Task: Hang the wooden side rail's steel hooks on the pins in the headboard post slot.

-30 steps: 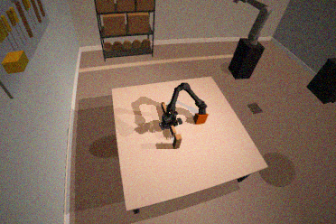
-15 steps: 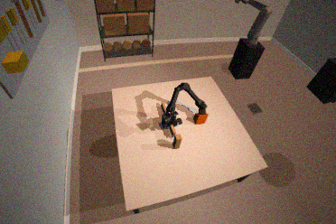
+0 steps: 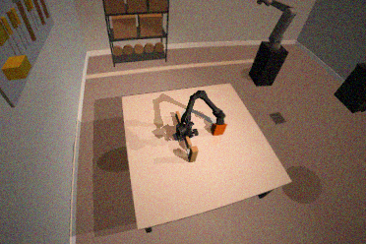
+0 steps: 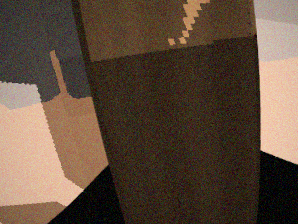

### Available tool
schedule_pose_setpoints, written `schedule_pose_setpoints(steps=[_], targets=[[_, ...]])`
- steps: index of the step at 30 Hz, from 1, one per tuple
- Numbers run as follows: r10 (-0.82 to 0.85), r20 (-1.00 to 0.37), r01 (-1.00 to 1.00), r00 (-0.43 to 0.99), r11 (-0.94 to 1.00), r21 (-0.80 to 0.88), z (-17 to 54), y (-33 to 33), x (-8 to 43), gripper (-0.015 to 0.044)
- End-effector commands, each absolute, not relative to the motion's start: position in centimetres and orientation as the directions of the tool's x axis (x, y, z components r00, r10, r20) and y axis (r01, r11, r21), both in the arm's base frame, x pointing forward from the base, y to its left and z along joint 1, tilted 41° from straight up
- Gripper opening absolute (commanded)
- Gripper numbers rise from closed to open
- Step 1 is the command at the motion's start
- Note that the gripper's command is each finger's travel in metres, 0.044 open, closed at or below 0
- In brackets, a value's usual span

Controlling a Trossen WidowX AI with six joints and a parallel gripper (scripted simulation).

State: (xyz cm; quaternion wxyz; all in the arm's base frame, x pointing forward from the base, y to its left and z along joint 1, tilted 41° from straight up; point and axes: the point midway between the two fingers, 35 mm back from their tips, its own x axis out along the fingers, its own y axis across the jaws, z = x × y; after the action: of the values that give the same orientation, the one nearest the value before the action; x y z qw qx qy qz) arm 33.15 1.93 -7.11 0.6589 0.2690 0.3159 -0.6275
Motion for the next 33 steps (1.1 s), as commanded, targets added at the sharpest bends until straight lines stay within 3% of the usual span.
schedule_pose_setpoints(steps=[1,33], targets=[[-0.653,-0.757,0.996,0.026,0.08,-0.034,-7.12,2.38,33.47,0.0],[-0.653,-0.757,0.996,0.026,0.08,-0.034,-7.25,2.67,33.73,0.0]])
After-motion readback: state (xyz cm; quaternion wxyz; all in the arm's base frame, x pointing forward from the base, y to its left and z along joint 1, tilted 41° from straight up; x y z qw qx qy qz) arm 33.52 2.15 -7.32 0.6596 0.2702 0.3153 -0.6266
